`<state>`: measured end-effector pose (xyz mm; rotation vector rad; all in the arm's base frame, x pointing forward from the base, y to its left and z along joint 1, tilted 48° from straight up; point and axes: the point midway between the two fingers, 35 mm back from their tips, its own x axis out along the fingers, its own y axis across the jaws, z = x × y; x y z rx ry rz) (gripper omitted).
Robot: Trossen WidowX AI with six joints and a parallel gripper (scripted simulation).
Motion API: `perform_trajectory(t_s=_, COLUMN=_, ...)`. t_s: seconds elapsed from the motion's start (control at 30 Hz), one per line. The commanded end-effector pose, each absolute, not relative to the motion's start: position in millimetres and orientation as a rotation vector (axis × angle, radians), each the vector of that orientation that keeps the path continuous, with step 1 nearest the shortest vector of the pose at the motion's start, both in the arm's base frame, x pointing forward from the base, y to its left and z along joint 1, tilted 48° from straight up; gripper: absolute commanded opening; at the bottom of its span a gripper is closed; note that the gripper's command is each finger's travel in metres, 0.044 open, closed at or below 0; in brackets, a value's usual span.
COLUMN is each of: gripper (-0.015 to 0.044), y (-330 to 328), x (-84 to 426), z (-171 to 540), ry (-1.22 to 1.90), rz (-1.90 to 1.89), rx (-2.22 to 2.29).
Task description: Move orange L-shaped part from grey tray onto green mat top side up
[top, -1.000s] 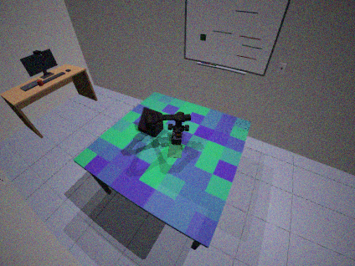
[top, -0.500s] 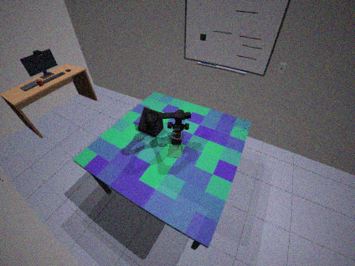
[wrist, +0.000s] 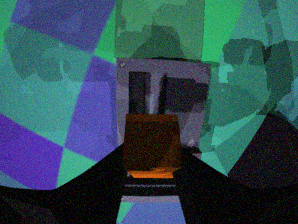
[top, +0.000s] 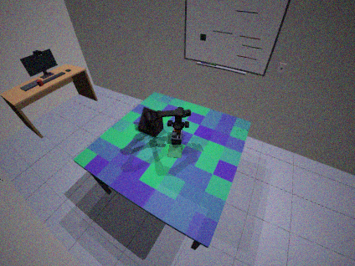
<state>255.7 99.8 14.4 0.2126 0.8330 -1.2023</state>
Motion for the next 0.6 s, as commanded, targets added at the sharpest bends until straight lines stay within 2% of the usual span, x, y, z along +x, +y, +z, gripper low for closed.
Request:
perform_trajectory(t_s=0.0, gripper=0.0000, y=107.5, x=255.7, z=18.9, ry=0.836, rz=-1.198, rx=0.226)
perform_trajectory(t_s=0.57, gripper=0.0000, y=126.8, x=252.7, z=36.5, ry=0.837, rz=-1.198, rx=0.226)
